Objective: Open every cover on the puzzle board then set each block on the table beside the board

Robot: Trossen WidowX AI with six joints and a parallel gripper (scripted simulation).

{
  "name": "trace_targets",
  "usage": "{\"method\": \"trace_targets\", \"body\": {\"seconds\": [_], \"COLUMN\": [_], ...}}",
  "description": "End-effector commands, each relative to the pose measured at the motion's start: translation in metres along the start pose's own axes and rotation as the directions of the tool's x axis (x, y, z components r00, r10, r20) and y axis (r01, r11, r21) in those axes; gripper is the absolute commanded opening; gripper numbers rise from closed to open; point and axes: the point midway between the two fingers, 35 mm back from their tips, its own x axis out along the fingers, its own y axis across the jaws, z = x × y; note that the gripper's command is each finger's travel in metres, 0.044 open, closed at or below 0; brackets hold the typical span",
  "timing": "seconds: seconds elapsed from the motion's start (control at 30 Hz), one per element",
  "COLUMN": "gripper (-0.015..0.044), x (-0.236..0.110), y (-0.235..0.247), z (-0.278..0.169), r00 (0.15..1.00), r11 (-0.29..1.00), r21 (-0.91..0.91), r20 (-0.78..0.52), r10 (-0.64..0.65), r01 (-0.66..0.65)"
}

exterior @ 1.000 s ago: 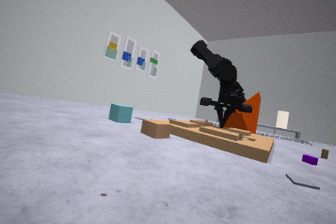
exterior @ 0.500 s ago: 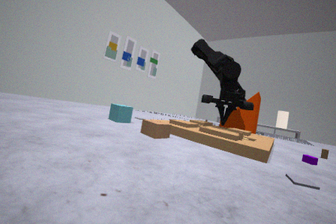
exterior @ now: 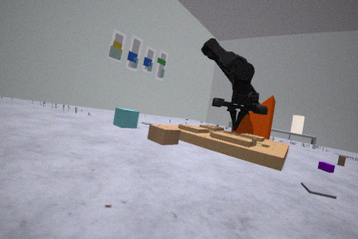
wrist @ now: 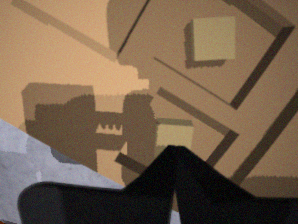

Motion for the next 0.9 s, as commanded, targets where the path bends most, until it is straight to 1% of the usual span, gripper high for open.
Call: {"method": "trace_targets", "body": {"seconds": [0.0,0.87], "gripper": [0.0,0.0], "x": [-0.001,0.011], "y": [0.0,0.0], "z": [0.001,0.001], "r00": [1.0,1.0], "r11": [1.0,1.0], "r21": [0.004,0.004], "r20": [0.001,0.001], "r10": [0.004,0.004], "r01": [-0.004,-0.004]}}
